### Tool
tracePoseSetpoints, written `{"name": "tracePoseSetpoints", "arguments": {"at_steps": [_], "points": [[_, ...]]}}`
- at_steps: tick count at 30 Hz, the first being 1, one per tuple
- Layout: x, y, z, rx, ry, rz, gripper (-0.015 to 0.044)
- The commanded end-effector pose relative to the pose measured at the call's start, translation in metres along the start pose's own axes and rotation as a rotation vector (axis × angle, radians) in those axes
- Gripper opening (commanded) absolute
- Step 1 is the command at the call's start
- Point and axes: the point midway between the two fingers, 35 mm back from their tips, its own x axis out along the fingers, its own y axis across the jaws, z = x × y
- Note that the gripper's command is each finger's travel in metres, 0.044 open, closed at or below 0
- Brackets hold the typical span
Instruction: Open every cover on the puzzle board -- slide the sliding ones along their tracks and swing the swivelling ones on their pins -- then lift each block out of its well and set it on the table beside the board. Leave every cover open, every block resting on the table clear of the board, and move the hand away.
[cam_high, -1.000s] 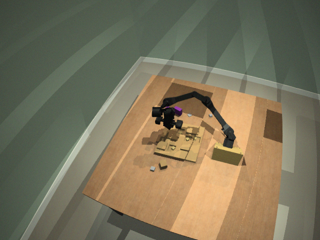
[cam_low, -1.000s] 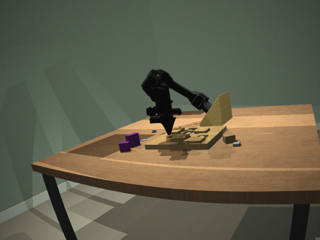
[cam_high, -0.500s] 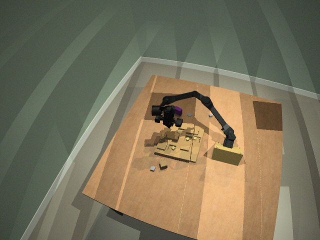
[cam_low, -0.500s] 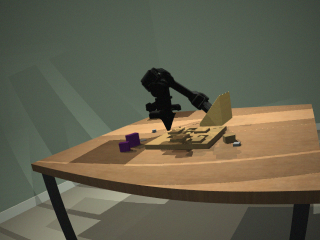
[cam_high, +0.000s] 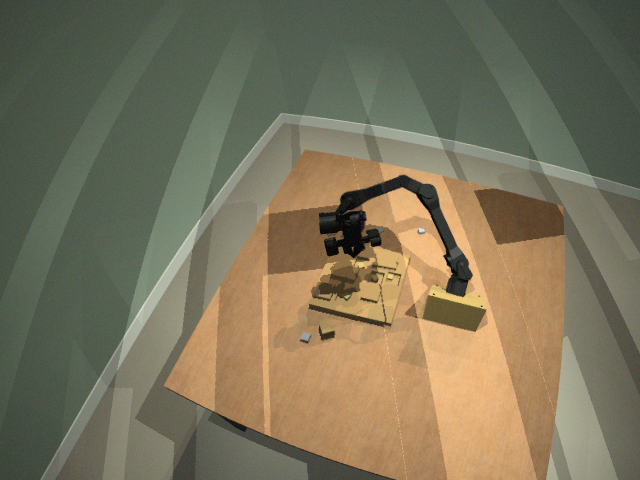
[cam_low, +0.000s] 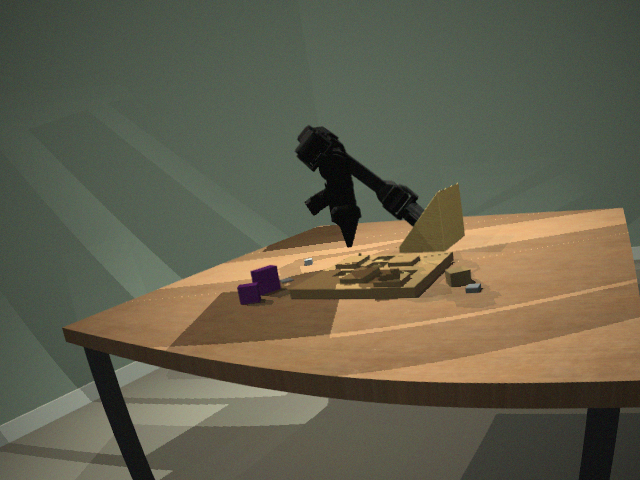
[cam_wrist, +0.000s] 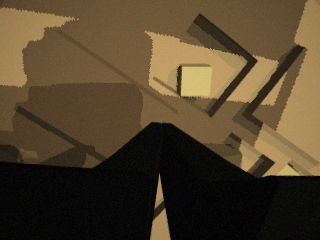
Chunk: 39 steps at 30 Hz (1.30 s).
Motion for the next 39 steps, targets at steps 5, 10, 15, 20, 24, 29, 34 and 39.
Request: {"name": "tracePoseSetpoints", "arguments": {"at_steps": [5,10,15,20,24,29,34,39], "points": [[-0.003,-0.031,-0.019,-0.297,0.006,-0.001,0.0],[-0.004,-0.054,-0.032,-0.504,0.007,-0.002,0.0],[-0.002,-0.077,-0.045,-0.703,0.008,-0.003,0.0],[0.001,-0.099,-0.058,-0.891,0.01,-0.004,0.0],[0.005,-0.115,-0.068,-1.012,0.009,-0.006,0.0],[0.007,-0.116,-0.068,-1.018,0.009,-0.006,0.0],[0.024,-0.115,-0.068,-1.018,0.009,-0.005,0.0],[0.048,-0.116,-0.069,-1.018,0.008,-0.007,0.0]]}}
